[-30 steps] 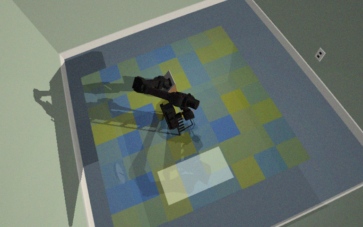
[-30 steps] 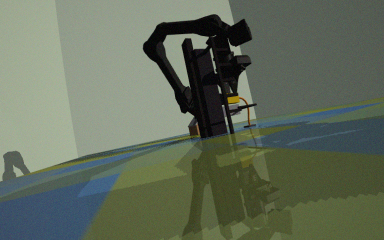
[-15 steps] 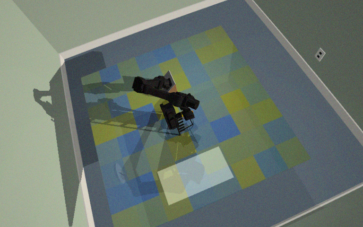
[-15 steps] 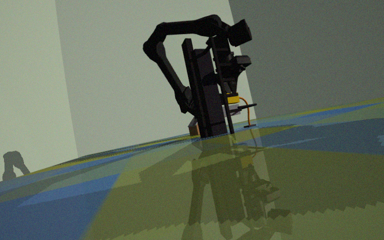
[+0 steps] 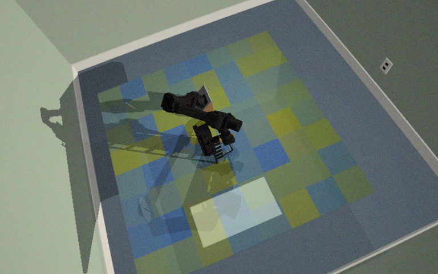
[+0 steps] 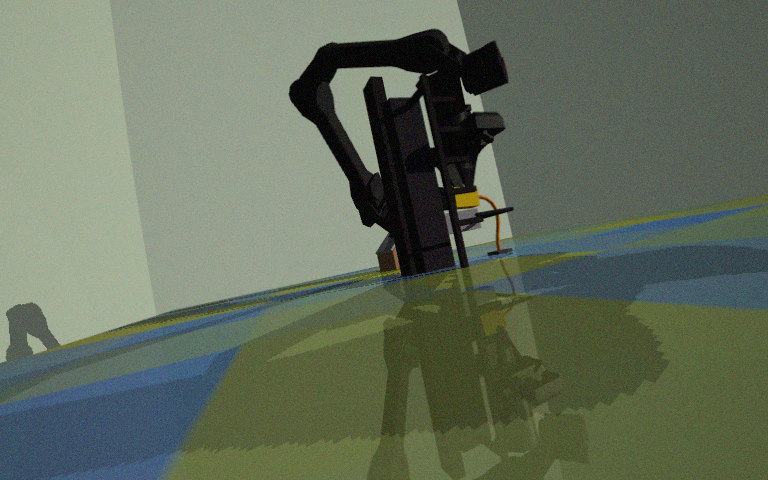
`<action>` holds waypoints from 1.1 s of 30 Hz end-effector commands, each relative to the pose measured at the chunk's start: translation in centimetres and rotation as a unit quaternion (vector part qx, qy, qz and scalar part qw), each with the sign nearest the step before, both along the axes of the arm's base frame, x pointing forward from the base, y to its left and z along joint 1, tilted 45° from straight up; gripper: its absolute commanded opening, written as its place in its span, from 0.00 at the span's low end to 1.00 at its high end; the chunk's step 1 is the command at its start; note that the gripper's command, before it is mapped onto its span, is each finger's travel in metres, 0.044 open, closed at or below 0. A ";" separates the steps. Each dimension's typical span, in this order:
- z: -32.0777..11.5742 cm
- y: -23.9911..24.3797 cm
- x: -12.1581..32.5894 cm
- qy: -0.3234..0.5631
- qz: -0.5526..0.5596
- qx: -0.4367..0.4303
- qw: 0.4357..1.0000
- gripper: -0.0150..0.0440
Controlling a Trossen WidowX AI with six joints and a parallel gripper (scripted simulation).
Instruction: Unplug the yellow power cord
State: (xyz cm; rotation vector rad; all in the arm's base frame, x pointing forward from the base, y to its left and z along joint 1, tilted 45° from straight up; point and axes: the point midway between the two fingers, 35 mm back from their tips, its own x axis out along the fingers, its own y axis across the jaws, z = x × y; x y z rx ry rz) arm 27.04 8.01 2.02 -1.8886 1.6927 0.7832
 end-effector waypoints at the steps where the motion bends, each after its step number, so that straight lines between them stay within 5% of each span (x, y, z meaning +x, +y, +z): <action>1: -1.3 1.9 -0.1 0.003 0.005 0.020 1.000 0.25; 24: -3.4 4.9 -0.7 0.003 0.005 0.019 1.000 0.25; 33: -2.7 3.2 -0.3 0.003 0.005 0.017 1.000 0.65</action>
